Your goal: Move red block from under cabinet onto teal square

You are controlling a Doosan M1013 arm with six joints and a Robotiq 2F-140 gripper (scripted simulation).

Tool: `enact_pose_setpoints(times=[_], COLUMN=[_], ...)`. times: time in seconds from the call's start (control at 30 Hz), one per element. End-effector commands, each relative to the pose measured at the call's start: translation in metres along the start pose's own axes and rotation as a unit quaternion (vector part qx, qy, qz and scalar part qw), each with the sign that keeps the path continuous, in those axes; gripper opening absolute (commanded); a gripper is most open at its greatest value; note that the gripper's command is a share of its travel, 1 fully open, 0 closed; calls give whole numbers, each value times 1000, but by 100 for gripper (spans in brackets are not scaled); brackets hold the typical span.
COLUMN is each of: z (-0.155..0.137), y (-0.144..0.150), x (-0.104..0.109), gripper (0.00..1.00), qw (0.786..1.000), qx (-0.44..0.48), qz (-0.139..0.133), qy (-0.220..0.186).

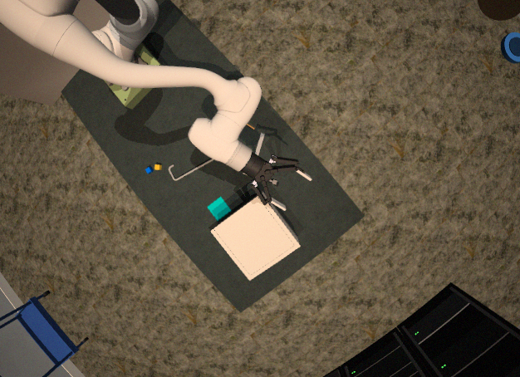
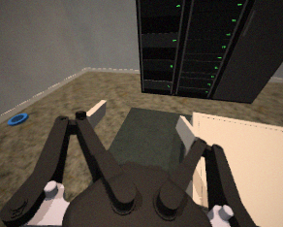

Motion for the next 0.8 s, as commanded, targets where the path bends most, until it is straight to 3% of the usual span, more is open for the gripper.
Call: enact_pose_setpoints(times=[0.0,0.53,0.57,0.67,0.77], z=[0,0,0,-3,-15], y=[0,0,0,3,14], x=[0,0,0,2,9], gripper=[100,100,0,0,0], qw=[1000,1000,1000,1000,997], qx=[0,0,0,1,4], qz=[0,0,0,-8,-33], qy=[0,0,0,-14,-65])
Point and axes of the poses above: the point where the finger pads meet when closed, its own x axis back along the fingers, its own y axis across the jaws, z = x × y, the point moved 9 cm from there along x, back along the fingers, and after that the axes turned 2 degrees about x, right-handed, at the moved point
